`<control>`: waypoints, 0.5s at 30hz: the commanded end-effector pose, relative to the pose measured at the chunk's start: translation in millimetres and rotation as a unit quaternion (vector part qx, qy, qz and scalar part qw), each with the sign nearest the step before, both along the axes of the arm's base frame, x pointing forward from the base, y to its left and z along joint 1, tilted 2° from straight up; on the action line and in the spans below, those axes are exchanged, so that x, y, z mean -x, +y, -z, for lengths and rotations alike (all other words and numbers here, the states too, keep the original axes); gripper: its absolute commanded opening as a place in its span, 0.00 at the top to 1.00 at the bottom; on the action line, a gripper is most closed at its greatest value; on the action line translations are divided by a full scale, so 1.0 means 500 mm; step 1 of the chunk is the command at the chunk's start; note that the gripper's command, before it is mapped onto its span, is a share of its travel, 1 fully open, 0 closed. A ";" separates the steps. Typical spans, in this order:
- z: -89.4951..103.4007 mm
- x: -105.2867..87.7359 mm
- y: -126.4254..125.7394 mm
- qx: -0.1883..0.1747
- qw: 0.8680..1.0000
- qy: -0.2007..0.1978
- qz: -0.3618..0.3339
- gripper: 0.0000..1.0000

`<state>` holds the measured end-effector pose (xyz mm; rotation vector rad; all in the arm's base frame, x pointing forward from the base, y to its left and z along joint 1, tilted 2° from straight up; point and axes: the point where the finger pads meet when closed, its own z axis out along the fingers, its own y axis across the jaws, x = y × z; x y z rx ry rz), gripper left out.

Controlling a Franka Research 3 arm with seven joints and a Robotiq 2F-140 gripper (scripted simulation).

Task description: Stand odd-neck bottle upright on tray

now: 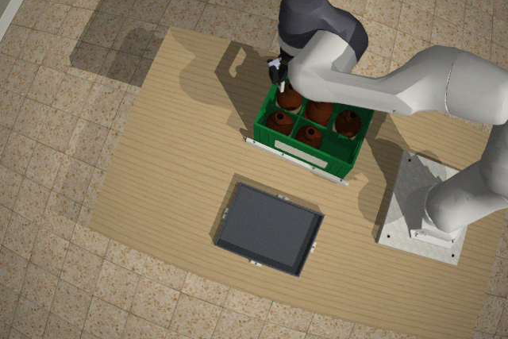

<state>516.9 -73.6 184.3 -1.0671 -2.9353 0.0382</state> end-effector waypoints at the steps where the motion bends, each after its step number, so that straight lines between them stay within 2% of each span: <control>1: 0.002 0.000 0.002 0.001 1.000 0.000 0.000 0.56; 15: 0.005 0.000 0.002 0.001 1.000 0.000 0.000 0.56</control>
